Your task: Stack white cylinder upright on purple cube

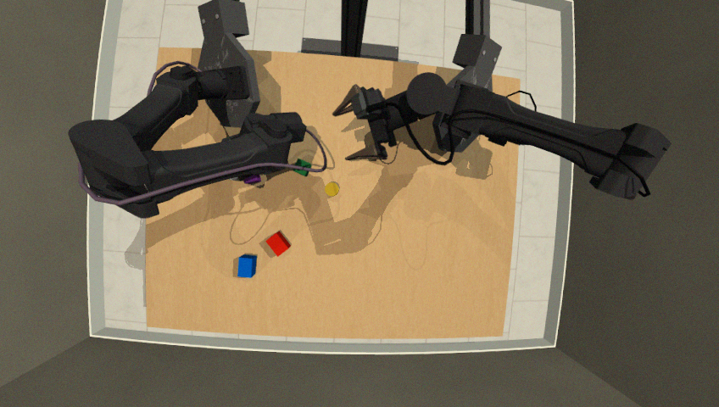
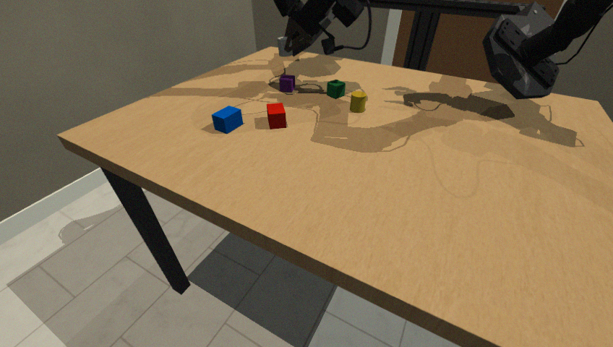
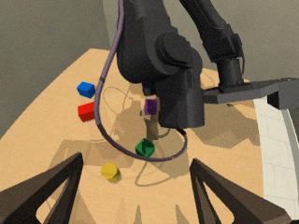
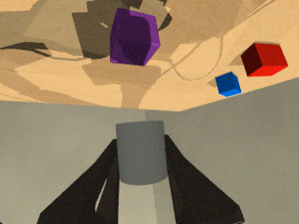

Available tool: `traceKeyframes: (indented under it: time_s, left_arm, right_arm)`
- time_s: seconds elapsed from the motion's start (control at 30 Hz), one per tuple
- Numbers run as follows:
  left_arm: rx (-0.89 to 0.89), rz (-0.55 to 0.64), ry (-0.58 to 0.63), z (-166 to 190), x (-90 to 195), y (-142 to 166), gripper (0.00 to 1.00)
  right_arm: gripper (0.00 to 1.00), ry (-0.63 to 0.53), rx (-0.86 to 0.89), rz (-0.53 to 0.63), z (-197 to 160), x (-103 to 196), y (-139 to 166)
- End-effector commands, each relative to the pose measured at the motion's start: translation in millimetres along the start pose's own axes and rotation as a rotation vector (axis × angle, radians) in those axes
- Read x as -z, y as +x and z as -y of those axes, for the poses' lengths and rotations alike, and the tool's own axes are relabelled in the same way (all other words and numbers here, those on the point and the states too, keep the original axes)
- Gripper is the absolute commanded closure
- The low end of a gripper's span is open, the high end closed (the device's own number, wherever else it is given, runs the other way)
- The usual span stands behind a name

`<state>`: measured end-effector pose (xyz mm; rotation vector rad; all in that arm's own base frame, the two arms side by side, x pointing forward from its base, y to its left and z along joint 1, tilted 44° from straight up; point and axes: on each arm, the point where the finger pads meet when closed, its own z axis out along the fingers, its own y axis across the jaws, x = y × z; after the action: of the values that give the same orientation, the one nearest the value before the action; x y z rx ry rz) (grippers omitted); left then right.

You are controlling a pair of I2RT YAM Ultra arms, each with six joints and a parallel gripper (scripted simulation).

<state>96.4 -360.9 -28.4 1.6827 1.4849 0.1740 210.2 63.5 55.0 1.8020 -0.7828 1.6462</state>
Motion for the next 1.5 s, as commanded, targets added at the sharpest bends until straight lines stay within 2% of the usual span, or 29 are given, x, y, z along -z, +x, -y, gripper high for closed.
traceKeyframes:
  time_s: [0.0,0.23,0.87,1.47]
  left_arm:
    - [0.000,0.011,0.004,1.7,0.6,-3.6,0.00]
    - [0.000,0.011,0.004,1.7,0.6,-3.6,0.00]
    - [0.000,0.011,0.004,1.7,0.6,-3.6,0.00]
    - [0.000,0.011,0.004,1.7,0.6,-3.6,0.00]
  right_arm:
    - [0.66,0.019,-0.005,-0.035,6.3,4.0,2.0]
    - [0.66,0.023,-0.012,-0.025,5.2,4.1,7.3]
    - [0.66,0.010,0.011,-0.032,-0.7,-25.1,-22.9]
    - [0.66,0.010,0.011,-0.032,-1.5,-37.9,-36.5]
